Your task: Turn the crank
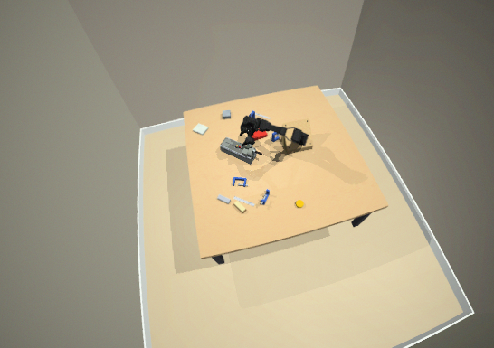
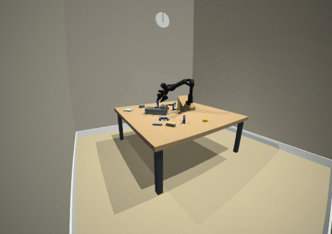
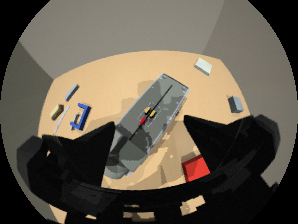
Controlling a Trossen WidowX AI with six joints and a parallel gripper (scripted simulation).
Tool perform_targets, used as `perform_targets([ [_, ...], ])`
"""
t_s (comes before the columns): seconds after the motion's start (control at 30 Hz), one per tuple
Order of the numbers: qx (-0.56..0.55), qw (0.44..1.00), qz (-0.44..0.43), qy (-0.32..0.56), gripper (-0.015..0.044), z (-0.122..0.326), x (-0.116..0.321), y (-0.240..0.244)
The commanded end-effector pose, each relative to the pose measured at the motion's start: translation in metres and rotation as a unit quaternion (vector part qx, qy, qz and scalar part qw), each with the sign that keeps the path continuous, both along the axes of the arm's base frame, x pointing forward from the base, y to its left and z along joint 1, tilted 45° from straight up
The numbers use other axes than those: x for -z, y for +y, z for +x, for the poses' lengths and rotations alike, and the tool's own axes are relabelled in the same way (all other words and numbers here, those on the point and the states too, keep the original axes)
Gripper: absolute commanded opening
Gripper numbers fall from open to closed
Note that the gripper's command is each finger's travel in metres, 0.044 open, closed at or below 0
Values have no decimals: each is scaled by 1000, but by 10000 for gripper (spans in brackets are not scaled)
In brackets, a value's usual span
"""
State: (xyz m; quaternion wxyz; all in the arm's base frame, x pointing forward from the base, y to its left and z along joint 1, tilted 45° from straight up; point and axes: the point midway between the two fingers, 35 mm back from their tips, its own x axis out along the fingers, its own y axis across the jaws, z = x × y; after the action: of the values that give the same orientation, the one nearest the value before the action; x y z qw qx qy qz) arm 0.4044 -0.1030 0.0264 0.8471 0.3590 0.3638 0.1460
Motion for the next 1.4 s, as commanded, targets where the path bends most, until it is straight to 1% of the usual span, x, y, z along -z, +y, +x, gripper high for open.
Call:
perform_targets([
  [0.0,2,1000,2,6,440,-2,3,2],
  [0.3,2,1000,2,6,440,-2,3,1],
  [0.57,0,1000,0,2,440,-2,-32,-33],
  [0.67,1,1000,0,4,440,-3,-35,-34],
  [1.0,73,991,5,109,440,-15,-66,2],
  [1.37,180,964,2,198,440,-47,-99,38],
])
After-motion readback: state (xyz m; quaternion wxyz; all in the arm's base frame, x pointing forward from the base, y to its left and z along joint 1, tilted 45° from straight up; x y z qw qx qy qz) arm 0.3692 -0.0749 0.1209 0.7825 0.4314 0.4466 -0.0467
